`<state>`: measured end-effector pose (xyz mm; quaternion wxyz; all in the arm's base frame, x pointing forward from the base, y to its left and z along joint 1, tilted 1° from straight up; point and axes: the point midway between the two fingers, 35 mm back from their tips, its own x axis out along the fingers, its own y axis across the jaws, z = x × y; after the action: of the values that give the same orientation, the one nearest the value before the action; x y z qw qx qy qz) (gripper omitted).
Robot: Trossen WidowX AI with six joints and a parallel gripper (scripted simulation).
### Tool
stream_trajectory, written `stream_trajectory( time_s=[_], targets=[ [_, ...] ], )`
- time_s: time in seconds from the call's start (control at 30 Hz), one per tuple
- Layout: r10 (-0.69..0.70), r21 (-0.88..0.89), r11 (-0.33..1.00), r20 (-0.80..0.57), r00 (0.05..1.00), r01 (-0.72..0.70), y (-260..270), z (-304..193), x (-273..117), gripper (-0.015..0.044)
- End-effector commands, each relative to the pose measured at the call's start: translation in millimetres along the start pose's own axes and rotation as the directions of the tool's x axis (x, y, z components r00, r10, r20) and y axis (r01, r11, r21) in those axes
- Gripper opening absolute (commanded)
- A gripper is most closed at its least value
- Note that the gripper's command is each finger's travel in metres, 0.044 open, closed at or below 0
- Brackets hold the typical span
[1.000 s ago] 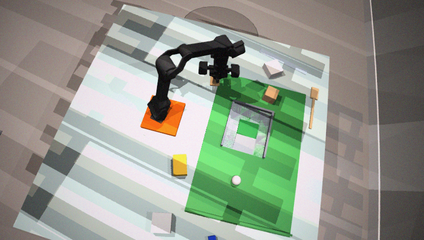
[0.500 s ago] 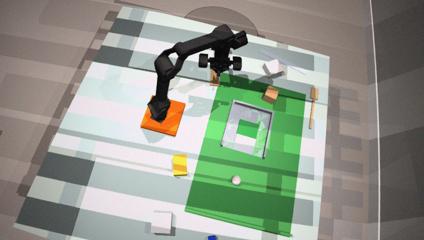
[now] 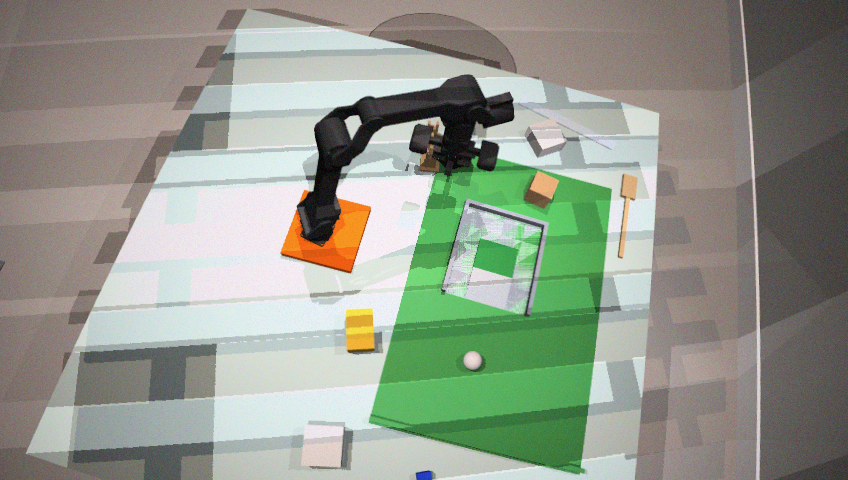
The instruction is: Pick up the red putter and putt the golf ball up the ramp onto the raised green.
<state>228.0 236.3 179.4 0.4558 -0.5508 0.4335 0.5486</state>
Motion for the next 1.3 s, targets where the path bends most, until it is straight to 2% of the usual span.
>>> stream_trajectory(
  time_s=[0.0,0.6,1.27],
  targets=[
    [-0.002,0.079,0.997,0.006,1.0,0.001,-12.7,-16.7,0.3,0.0],
    [-0.003,0.398,0.918,0.008,1.0,0.0,-51.9,-110.0,3.5,0.0],
    [-0.014,0.716,0.698,-0.011,1.0,0.017,-64.6,-226.8,4.1,0.0]
  ],
)
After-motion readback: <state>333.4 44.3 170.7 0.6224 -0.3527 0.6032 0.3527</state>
